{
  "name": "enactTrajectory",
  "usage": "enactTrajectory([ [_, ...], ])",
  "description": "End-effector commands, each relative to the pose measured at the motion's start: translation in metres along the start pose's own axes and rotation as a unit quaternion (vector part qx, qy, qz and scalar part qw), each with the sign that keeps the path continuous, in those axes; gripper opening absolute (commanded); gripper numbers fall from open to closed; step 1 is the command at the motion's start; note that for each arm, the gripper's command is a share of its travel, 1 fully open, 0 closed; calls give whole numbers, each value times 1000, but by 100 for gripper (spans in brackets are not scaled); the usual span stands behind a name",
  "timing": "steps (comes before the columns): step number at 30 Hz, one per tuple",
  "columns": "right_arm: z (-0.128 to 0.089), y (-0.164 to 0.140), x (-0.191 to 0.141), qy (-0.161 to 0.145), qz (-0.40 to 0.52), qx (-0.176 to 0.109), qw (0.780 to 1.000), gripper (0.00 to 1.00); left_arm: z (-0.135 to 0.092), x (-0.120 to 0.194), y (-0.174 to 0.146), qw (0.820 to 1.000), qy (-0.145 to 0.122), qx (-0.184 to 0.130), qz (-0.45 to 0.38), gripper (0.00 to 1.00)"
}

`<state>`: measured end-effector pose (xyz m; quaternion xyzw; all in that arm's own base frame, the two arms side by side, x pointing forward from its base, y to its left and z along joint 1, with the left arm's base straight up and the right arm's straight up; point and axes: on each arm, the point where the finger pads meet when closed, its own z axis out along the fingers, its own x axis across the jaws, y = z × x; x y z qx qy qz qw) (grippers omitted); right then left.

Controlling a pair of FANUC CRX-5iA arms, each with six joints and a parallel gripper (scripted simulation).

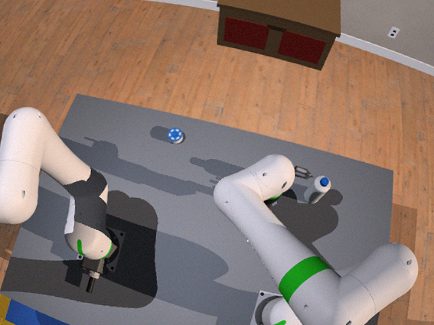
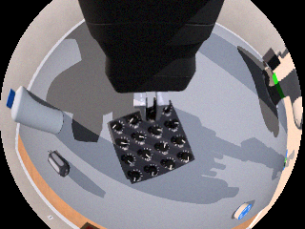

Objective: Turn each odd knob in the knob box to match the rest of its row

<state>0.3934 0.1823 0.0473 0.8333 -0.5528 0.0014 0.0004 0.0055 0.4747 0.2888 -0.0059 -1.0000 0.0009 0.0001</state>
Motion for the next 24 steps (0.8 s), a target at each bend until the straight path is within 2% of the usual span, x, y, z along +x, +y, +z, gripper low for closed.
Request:
enactTrajectory([
  [1,-1,-1,0,-1,-37,0,999,30,-1,0,0,1000,0,-1,0,100],
  [24,-1,-1,0,-1,-165,0,986,30,-1,0,0,1000,0,-1,0,100],
])
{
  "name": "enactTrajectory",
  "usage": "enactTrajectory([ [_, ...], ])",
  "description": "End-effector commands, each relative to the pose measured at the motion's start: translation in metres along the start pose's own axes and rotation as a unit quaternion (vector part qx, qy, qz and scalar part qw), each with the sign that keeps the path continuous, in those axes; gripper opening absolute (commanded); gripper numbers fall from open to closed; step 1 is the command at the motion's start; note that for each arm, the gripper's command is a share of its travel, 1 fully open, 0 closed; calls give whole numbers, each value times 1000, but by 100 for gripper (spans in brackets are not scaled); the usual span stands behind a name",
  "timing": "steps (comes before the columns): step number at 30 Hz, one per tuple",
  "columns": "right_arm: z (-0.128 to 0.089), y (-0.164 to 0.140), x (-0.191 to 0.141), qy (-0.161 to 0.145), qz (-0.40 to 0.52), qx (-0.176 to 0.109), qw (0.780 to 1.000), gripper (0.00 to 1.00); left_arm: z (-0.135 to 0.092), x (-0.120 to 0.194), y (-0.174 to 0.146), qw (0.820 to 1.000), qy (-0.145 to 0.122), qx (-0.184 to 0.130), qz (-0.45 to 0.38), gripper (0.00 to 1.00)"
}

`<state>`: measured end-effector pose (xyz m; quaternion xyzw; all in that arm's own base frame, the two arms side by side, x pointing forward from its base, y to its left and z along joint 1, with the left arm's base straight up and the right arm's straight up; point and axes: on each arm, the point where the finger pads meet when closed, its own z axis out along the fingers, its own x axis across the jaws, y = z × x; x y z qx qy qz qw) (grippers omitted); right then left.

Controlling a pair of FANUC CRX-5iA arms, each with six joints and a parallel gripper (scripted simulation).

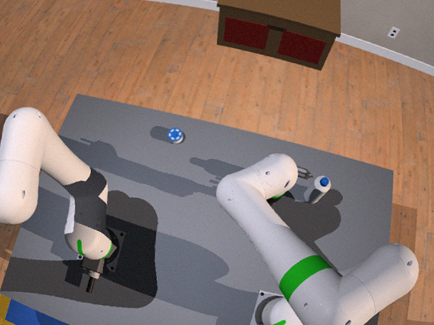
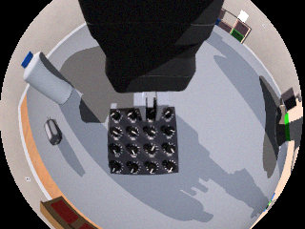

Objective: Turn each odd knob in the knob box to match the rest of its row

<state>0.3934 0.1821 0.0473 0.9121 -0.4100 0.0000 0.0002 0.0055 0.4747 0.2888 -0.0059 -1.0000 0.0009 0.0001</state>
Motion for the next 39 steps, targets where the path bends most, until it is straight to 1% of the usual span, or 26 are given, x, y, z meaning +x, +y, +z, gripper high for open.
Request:
enactTrajectory([
  [1,-1,-1,0,0,-2,1,1000,30,-1,0,0,1000,0,-1,0,100],
  [22,-1,-1,0,0,-20,1,1000,30,-1,0,0,1000,0,-1,0,100],
  [23,-1,-1,0,0,-20,1,1000,46,-1,0,0,1000,0,-1,0,100],
  [39,-1,-1,0,0,-20,1,1000,46,-1,0,0,1000,0,-1,0,100],
])
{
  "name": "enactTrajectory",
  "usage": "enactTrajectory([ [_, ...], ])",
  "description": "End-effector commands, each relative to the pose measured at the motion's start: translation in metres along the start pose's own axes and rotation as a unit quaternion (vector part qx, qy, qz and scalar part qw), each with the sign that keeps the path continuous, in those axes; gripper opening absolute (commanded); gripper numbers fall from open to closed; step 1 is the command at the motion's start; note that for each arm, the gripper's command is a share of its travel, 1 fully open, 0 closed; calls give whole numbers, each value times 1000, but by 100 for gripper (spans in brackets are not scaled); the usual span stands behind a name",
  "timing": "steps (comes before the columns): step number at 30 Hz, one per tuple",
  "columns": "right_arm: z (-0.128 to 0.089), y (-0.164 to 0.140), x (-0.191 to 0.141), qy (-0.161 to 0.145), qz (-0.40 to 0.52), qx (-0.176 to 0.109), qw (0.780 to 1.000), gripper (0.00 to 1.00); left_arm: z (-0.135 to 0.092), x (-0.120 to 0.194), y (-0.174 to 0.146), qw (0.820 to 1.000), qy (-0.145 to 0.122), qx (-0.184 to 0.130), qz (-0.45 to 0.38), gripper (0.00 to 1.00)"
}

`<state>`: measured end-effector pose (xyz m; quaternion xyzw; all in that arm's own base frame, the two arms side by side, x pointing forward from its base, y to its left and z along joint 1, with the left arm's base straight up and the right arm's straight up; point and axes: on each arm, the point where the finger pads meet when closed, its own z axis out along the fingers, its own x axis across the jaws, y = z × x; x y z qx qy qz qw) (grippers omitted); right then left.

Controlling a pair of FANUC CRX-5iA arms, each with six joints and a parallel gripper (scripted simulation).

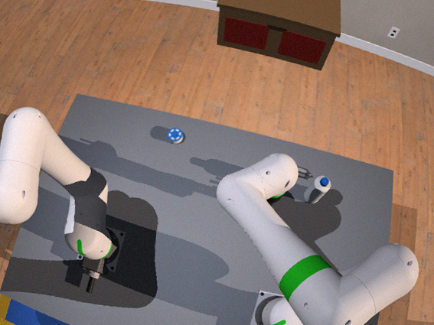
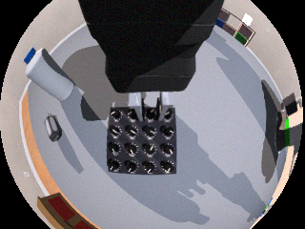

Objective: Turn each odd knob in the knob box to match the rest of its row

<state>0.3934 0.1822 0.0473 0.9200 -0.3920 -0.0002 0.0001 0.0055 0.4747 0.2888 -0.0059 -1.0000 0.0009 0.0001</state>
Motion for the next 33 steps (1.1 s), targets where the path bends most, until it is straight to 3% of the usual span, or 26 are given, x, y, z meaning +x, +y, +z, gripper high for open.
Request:
enactTrajectory([
  [1,-1,0,0,0,0,1,1000,46,-1,0,0,1000,0,-1,0,100],
  [11,-34,0,0,0,0,1,1000,46,-1,0,0,1000,0,-1,0,100],
  [23,-39,-1,0,0,6,1,1000,46,-1,0,0,1000,0,-1,0,100],
  [30,-41,-3,2,0,93,1,996,46,-1,0,0,1000,0,-1,0,100],
  [33,-43,-5,4,0,170,1,985,46,-1,0,0,1000,0,-1,0,100],
])
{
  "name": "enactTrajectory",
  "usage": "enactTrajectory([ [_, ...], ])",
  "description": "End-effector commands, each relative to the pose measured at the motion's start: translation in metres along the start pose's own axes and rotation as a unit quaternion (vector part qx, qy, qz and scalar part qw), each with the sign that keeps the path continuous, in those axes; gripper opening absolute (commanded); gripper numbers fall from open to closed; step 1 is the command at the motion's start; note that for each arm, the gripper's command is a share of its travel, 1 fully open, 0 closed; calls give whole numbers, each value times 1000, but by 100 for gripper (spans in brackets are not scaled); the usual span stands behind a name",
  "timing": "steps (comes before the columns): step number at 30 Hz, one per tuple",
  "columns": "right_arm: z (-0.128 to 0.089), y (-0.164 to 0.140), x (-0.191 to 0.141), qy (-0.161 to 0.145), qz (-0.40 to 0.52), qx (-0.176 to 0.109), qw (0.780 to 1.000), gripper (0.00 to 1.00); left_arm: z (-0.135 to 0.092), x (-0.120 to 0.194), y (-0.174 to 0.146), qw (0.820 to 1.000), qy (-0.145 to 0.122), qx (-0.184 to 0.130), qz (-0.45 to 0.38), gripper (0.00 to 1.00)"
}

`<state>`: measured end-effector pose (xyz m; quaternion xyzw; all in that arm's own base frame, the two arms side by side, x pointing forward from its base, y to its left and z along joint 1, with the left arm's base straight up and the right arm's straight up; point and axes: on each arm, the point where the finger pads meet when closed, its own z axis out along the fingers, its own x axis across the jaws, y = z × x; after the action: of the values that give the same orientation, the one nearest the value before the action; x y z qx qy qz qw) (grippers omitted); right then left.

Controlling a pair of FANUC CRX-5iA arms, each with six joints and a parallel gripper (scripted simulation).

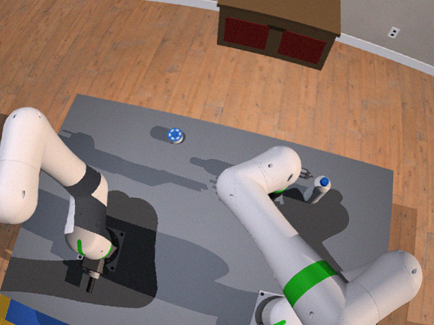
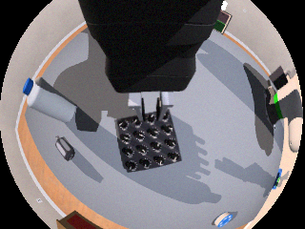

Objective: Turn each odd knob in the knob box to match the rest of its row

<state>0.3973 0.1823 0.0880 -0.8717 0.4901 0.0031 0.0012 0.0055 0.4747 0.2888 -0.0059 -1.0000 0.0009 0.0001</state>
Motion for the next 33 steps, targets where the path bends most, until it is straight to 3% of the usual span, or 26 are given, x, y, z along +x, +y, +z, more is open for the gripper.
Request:
enactTrajectory([
  [1,-2,-2,1,3,78,1,997,46,-1,0,0,1000,0,-1,0,100],
  [12,-7,-4,3,3,268,2,963,46,-1,0,0,1000,0,-1,0,100],
  [14,-7,-4,3,3,268,2,963,46,-1,0,0,1000,0,-1,0,100],
  [15,-8,-4,3,3,316,2,949,46,-1,0,0,1000,0,-1,0,100],
  [21,-11,-3,3,3,405,2,914,46,-1,0,0,1000,0,-1,0,100],
  [29,-14,-1,2,2,528,3,849,46,-1,0,0,1000,0,-1,0,100],
  [31,-14,-1,2,2,528,3,849,46,-1,0,0,1000,0,-1,0,100],
  [33,-16,1,1,2,580,3,815,46,-1,0,0,1000,0,-1,0,100],
])
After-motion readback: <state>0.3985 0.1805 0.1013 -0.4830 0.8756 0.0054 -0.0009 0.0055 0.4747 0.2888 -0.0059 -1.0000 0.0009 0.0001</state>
